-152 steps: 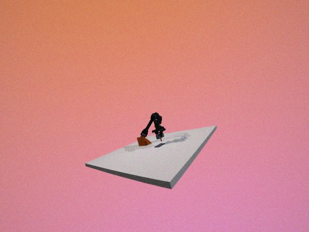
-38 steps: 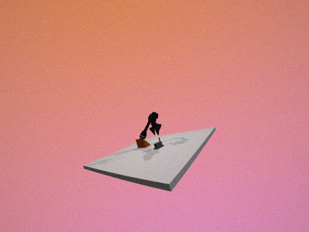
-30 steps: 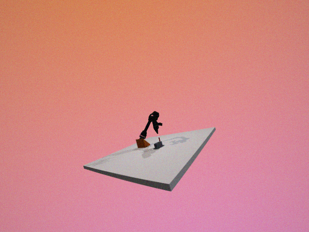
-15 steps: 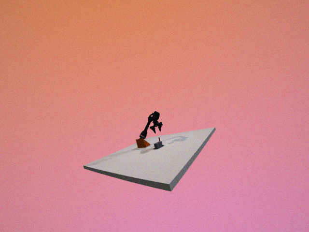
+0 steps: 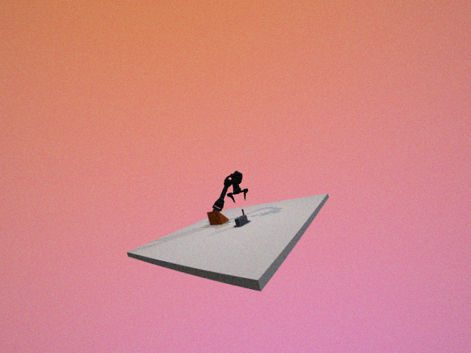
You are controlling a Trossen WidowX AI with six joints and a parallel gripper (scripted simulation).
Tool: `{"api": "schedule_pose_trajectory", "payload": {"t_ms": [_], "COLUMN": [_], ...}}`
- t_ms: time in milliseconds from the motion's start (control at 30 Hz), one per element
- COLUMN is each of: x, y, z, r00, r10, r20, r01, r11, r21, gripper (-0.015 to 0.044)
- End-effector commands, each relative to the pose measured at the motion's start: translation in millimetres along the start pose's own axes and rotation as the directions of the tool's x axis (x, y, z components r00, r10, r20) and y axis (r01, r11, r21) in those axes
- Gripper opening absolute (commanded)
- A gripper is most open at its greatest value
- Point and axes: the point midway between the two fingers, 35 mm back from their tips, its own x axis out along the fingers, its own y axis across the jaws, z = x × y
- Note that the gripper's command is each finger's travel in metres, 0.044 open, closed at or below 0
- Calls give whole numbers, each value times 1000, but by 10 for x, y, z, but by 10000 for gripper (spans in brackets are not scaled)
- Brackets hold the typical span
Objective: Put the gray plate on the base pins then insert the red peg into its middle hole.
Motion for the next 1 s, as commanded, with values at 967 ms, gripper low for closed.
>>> {"api": "schedule_pose_trajectory", "payload": {"t_ms": [967], "x": [652], "y": [16], "z": [-83], "r00": [1000], "r10": [7], "r20": [-6], "r01": [-6], "r11": [994], "r21": [113], "gripper": [440]}}
